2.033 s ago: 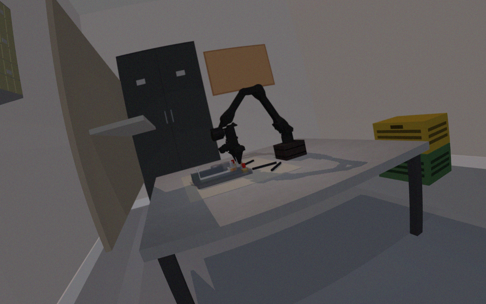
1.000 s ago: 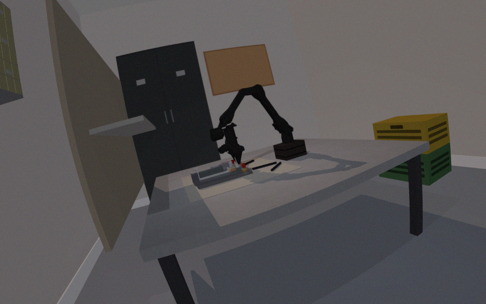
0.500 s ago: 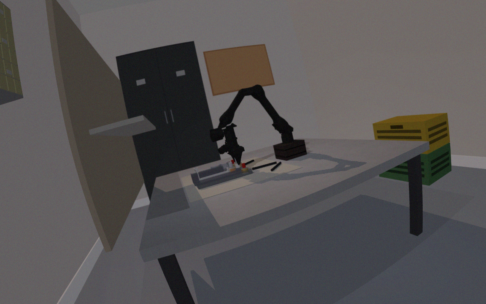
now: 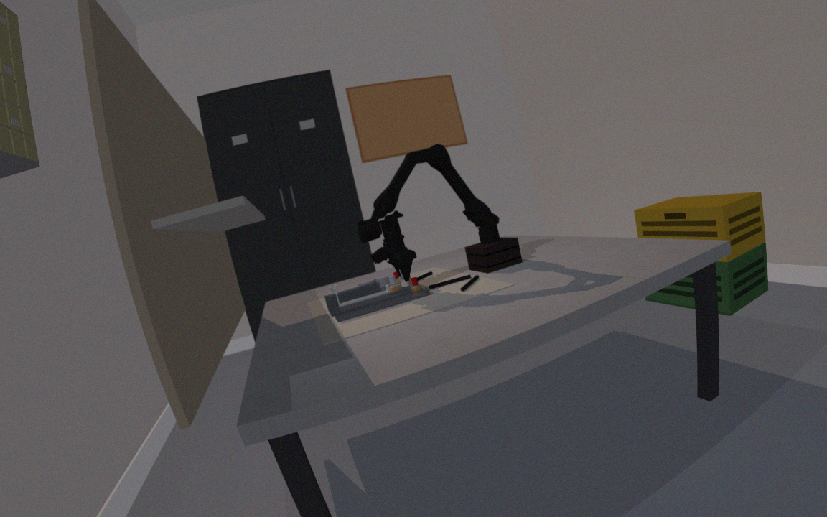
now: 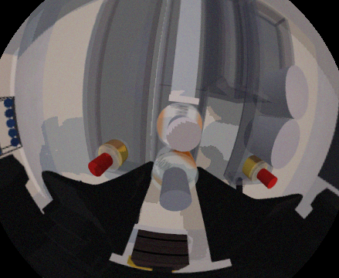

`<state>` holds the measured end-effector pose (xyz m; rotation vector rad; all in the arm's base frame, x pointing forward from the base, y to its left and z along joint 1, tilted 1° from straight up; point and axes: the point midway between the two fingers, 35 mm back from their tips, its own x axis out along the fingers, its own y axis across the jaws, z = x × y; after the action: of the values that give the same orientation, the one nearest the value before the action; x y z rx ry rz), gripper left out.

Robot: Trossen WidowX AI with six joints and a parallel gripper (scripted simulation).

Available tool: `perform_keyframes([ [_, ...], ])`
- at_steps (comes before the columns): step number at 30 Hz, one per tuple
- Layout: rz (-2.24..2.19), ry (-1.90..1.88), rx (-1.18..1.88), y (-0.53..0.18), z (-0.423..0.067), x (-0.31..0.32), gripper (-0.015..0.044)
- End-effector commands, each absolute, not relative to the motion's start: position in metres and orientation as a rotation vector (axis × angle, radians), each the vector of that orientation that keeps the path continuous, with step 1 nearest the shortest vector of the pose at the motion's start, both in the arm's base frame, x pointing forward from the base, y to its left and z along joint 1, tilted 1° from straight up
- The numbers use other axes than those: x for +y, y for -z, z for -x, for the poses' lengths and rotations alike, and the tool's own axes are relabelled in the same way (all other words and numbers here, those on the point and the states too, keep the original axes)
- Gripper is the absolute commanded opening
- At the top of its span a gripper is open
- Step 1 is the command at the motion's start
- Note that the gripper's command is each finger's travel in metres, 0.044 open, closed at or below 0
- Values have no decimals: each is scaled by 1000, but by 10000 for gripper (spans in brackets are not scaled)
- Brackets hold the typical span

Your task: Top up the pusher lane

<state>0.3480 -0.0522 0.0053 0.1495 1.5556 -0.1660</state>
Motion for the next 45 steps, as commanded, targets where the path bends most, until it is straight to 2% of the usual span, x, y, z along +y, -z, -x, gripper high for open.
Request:
perform_keyframes([
  [1, -146, 163, 1520, -5, -357, -54, 0],
  [45, -146, 163, 1520, 8, -354, -53, 0],
])
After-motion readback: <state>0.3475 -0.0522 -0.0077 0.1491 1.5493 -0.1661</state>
